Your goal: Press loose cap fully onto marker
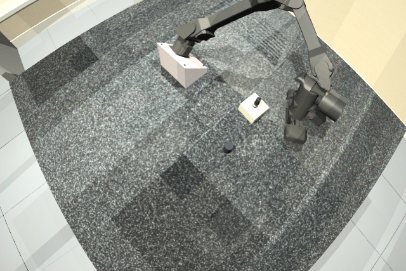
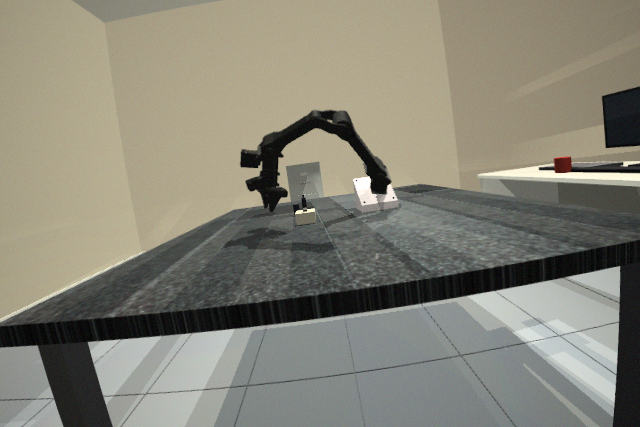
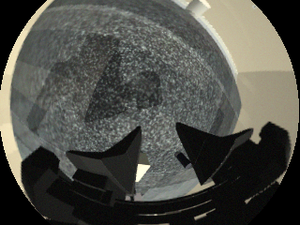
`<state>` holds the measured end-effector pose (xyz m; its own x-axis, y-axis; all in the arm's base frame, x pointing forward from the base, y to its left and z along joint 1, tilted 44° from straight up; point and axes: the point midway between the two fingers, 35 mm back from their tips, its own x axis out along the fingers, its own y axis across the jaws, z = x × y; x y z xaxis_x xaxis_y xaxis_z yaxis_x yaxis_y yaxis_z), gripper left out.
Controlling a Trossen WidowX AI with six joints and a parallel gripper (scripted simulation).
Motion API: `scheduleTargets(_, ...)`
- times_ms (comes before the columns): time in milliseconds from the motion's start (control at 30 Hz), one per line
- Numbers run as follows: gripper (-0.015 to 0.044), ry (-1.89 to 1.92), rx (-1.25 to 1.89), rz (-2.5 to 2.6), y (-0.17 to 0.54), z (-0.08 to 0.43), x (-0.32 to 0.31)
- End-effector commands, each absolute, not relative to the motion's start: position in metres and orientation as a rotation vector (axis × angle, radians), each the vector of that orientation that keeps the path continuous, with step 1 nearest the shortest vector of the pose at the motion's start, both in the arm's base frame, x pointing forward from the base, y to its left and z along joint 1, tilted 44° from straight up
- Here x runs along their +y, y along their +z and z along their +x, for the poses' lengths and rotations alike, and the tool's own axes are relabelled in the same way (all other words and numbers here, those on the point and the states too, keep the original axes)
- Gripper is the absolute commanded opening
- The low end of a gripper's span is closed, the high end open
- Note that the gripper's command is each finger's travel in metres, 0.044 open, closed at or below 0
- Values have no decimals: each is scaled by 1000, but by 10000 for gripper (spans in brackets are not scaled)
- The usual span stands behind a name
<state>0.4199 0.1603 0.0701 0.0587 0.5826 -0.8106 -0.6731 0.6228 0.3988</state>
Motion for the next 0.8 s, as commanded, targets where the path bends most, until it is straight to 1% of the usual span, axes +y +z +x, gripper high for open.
scheduleTargets(0, 236, 766, 1401, 170, 37, 419, 98)
scheduleTargets(233, 236, 409, 1726, 675, -5, 390, 1)
scheduleTargets(300, 236, 330, 1782, 789, -12, 382, -17)
scheduleTargets(633, 236, 315, 1792, 810, -15, 379, -21)
scheduleTargets(767, 236, 316, 1792, 810, -35, 373, -4)
